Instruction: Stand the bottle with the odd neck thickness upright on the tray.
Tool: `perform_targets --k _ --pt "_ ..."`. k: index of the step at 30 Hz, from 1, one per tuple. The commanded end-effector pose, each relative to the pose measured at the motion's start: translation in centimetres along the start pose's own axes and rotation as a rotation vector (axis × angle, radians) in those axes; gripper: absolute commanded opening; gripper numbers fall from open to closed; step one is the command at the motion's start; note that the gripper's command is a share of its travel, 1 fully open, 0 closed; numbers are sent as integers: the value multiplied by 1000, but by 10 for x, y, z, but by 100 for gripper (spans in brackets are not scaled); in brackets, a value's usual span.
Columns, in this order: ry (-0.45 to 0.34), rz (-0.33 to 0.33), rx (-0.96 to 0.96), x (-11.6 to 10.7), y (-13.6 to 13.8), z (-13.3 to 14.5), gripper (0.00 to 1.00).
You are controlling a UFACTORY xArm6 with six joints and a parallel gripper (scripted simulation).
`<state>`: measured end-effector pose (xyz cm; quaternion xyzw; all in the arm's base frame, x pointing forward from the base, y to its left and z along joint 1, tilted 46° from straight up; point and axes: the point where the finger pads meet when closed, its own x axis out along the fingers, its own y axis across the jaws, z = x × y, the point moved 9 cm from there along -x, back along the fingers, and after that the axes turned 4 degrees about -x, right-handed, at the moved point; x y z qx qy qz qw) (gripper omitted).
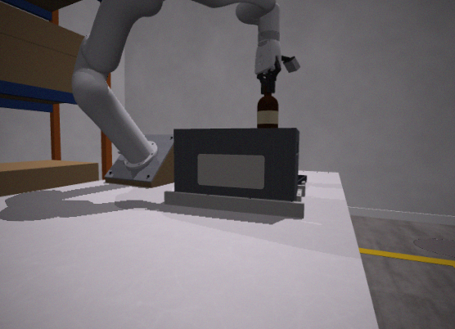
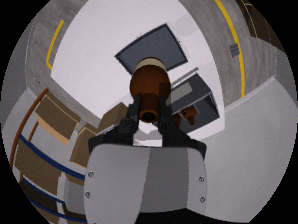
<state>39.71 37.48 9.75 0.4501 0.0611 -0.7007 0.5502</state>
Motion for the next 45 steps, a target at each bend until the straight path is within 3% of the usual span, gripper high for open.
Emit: perform_targets --k 1,23,45 --pt "5 0 1 -2 0 0 0" --pt "5 0 1 7 0 0 0" --pt "5 0 1 47 0 0 0"
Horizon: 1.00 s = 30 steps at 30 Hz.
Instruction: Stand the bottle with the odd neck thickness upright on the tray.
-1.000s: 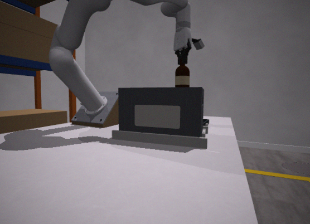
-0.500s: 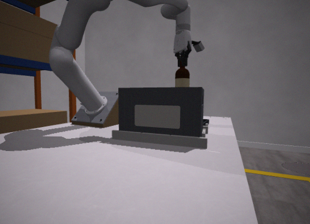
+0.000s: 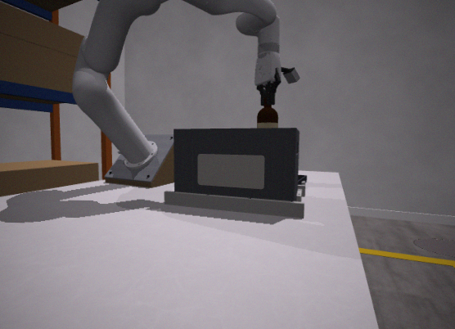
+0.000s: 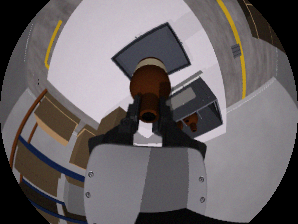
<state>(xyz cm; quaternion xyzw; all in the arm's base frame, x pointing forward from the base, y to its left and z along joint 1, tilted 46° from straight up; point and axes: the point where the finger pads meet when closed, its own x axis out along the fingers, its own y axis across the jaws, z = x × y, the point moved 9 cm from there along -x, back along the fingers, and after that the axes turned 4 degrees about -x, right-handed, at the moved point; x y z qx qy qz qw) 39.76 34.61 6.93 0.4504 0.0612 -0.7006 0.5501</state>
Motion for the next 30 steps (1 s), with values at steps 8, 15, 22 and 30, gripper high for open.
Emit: perform_targets --k 8,15,22,30 --pt "4 1 1 32 0 0 0" --pt "4 1 1 48 0 0 0" --pt "4 1 1 71 0 -1 0" --pt "4 1 1 88 0 -1 0"
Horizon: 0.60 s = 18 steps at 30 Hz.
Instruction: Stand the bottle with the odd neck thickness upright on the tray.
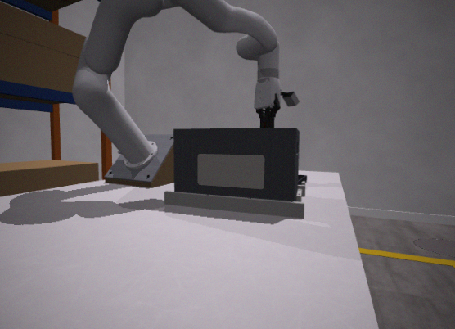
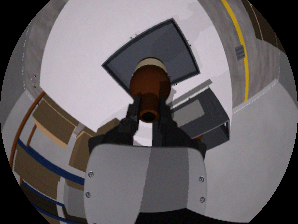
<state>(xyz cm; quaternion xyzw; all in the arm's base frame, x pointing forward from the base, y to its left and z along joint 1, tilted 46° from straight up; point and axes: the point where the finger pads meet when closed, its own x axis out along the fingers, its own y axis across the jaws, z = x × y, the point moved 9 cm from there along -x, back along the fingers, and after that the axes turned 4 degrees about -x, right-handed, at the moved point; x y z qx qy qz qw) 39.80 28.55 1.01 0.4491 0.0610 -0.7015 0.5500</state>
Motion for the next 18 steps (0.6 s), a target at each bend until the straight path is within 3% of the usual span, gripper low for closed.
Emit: perform_targets --k 1,18 --pt "7 2 2 5 1 -1 0" --pt "7 2 2 31 1 -1 0"
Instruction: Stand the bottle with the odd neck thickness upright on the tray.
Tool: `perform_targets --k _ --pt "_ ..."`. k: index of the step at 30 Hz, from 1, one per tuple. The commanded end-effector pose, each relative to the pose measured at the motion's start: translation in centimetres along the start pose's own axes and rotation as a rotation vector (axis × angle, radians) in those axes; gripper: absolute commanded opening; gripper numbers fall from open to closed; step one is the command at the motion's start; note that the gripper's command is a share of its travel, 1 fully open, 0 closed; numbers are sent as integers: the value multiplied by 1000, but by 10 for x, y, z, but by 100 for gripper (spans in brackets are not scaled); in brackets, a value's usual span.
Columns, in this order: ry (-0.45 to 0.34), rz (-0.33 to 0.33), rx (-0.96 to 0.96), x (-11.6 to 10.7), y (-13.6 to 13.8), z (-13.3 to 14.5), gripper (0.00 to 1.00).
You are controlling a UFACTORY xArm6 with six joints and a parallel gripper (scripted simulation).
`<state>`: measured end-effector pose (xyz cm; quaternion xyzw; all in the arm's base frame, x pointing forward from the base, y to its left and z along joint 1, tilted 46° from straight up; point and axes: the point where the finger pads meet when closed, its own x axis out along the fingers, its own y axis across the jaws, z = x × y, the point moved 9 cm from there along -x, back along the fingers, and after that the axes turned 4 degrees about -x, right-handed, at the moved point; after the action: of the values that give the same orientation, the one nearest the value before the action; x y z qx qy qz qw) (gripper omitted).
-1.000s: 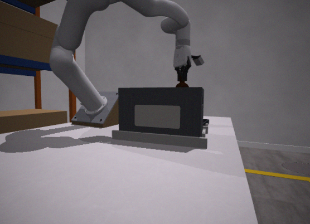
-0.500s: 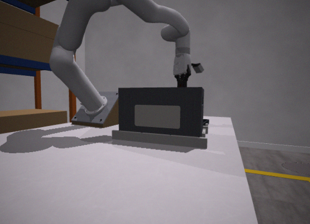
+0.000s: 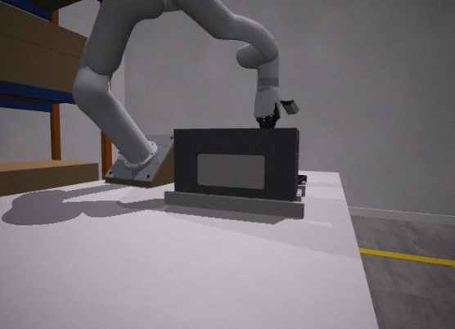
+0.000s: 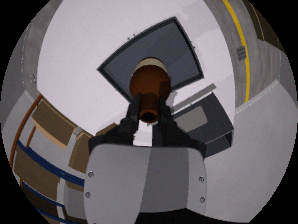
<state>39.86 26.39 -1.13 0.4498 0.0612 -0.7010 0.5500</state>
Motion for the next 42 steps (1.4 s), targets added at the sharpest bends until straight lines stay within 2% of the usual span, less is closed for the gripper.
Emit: perform_targets --k 1,42 --pt "5 1 1 1 1 -1 0" --pt "5 1 1 6 1 -1 0"
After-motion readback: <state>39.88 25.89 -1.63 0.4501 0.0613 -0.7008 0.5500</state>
